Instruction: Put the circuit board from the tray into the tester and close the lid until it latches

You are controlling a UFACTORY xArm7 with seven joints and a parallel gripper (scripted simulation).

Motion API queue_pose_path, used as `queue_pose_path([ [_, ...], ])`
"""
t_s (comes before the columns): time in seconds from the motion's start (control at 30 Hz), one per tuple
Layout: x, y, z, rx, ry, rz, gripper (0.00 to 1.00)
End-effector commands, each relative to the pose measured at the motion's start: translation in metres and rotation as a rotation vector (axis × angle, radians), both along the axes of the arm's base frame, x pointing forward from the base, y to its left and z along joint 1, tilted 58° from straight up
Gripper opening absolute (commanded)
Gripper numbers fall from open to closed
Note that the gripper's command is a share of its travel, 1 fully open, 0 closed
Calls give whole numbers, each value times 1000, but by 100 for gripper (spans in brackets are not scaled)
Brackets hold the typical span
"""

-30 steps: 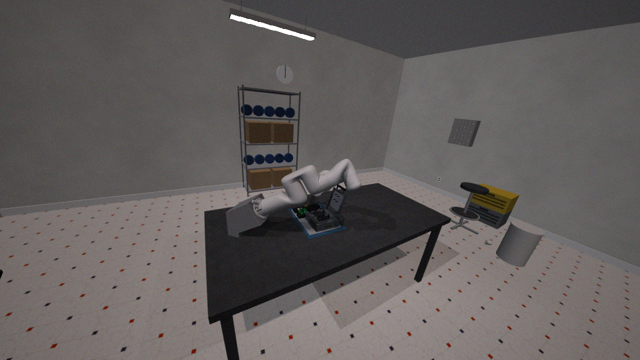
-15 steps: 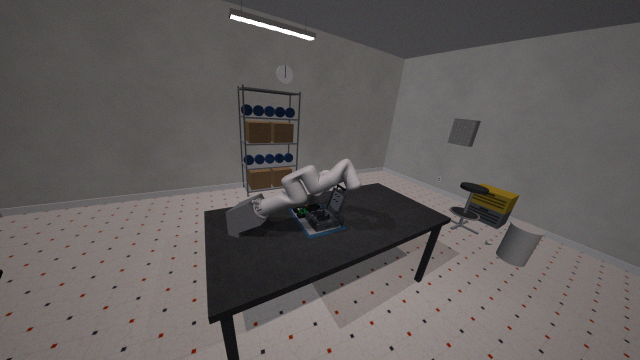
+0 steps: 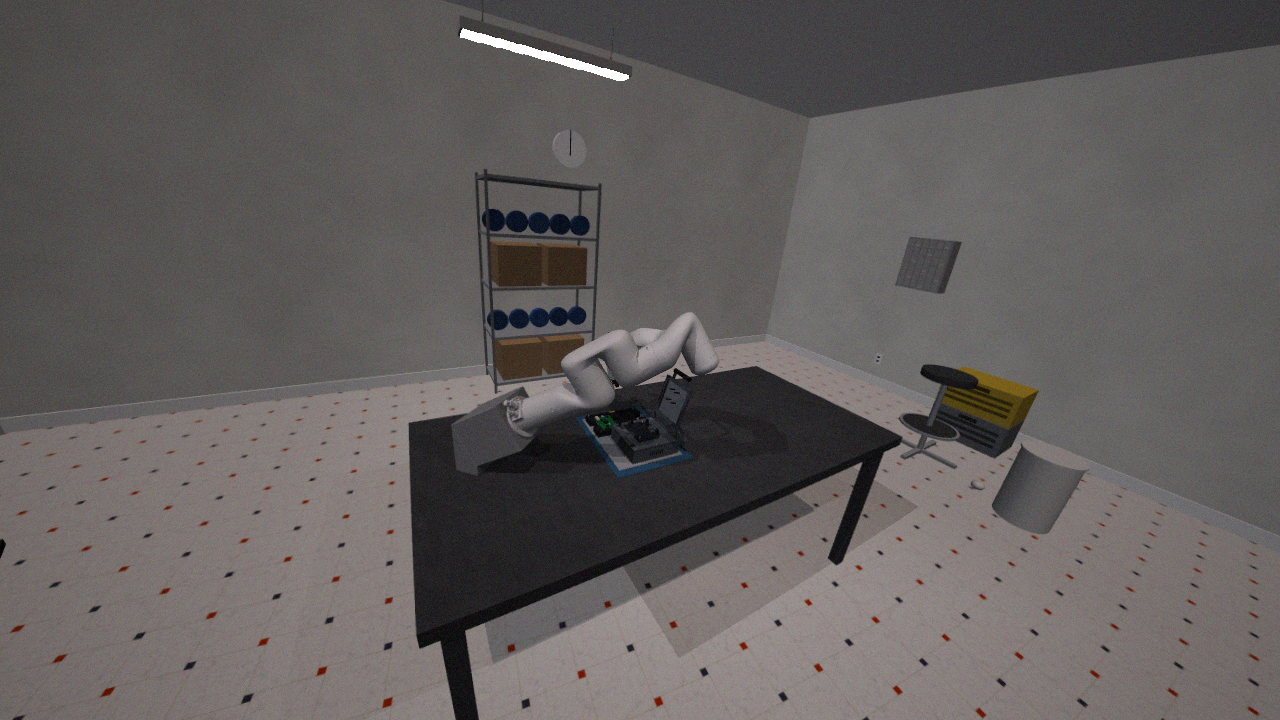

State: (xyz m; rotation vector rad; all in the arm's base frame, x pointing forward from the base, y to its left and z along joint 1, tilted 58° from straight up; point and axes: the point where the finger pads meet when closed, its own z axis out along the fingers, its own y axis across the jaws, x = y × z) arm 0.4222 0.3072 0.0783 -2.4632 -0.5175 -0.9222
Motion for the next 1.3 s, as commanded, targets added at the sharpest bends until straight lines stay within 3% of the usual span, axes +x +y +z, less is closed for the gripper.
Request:
queue_pose_path([
  [0.0,-22,1,-17,-152,32,61,100],
  [0.13,-41,-5,-28,-298,51,119,100],
  [0.2,-43,-6,-29,-316,53,127,100],
  [0.27,-57,-13,-34,-433,63,173,100],
  [0.37,-60,-14,-34,-458,65,183,100],
  [0.4,-69,-20,-36,-542,70,217,100],
  [0.57,-79,-27,-35,-649,73,258,100],
  [0.6,-86,-31,-33,-720,75,286,100],
  [0.67,-88,-32,-32,-734,75,291,100],
  [0.7,-95,-37,-29,-816,74,321,100],
  [0.83,-102,-43,-23,-903,73,353,100],
  [0.87,-108,-47,-17,-979,70,379,100],
  [0.93,-108,-47,-17,-979,70,379,100],
  [0.97,-114,-51,-10,-1060,66,406,100],
  [1.27,-136,-61,29,-1360,42,494,100],
])
